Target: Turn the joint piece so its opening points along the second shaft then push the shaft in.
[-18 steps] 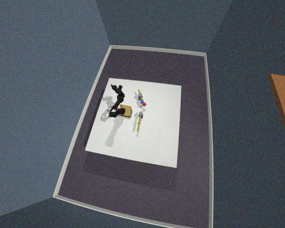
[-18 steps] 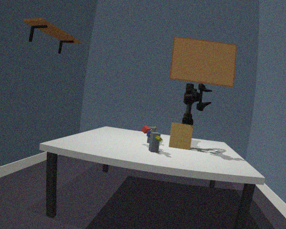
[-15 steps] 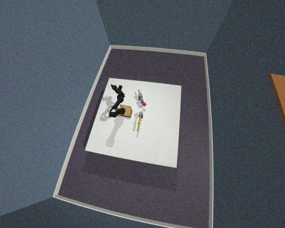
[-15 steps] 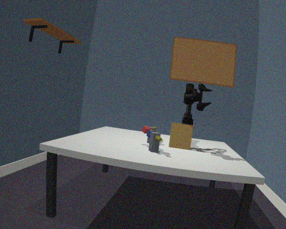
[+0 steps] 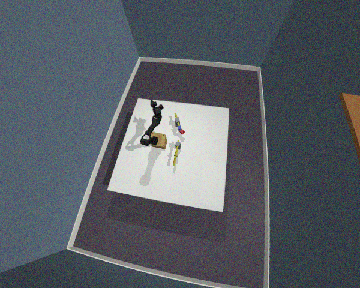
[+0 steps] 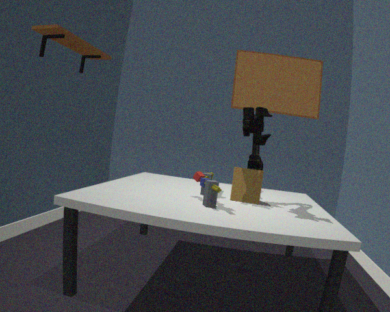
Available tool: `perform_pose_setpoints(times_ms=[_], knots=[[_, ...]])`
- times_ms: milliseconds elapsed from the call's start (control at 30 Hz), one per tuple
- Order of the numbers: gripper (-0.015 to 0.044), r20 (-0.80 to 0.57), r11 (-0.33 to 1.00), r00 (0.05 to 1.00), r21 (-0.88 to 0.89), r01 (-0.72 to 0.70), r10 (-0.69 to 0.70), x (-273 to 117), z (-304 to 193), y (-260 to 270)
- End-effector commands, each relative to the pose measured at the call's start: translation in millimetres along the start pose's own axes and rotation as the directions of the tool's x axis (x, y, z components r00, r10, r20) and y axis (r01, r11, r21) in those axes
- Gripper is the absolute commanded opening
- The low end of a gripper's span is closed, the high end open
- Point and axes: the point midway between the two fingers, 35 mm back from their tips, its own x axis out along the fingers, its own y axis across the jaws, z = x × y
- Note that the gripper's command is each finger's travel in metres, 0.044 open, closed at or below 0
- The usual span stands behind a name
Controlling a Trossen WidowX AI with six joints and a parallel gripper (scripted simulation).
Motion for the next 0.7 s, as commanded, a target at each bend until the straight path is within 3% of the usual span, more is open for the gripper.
perform_pose_setpoints(times_ms=[0,367,667], knots=[[0.0440,0.099,0.999,0.994,0.034,0.034,-0.037,-6,32,-1],[0.0440,0.377,0.971,0.900,0.172,0.163,-0.218,-48,132,-17],[0.0440,0.482,0.907,0.774,0.302,0.293,-0.410,-89,183,-41]])
